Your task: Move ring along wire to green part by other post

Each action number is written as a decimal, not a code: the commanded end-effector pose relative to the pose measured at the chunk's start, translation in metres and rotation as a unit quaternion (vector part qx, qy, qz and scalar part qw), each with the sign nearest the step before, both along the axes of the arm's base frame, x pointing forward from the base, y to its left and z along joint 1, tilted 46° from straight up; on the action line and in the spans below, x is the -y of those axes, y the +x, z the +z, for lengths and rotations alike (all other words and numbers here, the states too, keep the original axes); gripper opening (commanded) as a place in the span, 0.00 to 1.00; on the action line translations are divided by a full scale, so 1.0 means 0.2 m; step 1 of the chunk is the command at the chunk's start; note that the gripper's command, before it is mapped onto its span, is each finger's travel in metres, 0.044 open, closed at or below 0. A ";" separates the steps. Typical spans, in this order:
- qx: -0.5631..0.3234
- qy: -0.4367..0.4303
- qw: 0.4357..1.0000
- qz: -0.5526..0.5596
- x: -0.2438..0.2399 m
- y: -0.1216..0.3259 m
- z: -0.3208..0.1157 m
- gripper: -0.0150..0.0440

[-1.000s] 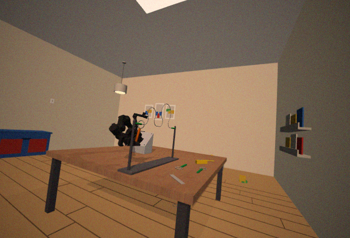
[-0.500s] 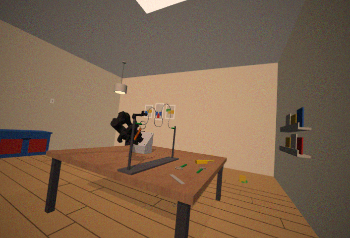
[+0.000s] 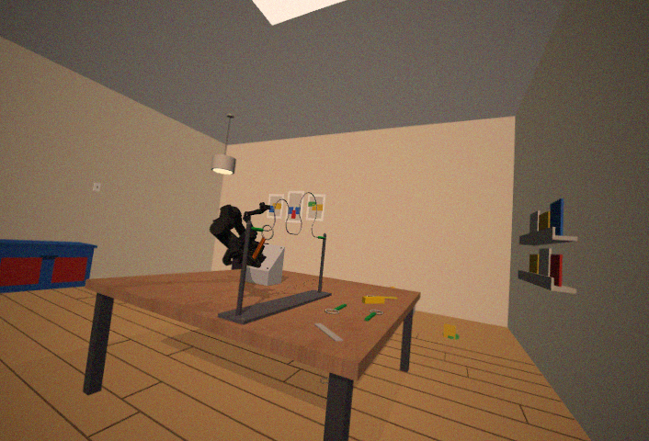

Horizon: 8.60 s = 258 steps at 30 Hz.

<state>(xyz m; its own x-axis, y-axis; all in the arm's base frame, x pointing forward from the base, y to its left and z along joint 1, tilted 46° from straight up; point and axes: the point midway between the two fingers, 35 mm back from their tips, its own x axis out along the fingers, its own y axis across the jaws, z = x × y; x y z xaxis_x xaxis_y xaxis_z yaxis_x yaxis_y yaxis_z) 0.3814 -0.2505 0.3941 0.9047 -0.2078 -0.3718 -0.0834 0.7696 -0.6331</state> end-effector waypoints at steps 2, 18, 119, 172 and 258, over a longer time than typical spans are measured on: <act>-0.001 0.033 0.999 0.005 -0.06 -0.01 -0.03 0.00; -0.019 0.202 0.979 0.011 -0.30 -0.03 -0.16 0.00; -0.075 0.730 0.679 0.025 -1.18 -0.14 0.23 0.00; -0.030 0.310 0.950 0.012 -0.90 -0.10 0.10 0.00; 0.060 -0.536 0.842 -0.009 -0.59 -0.08 0.52 0.00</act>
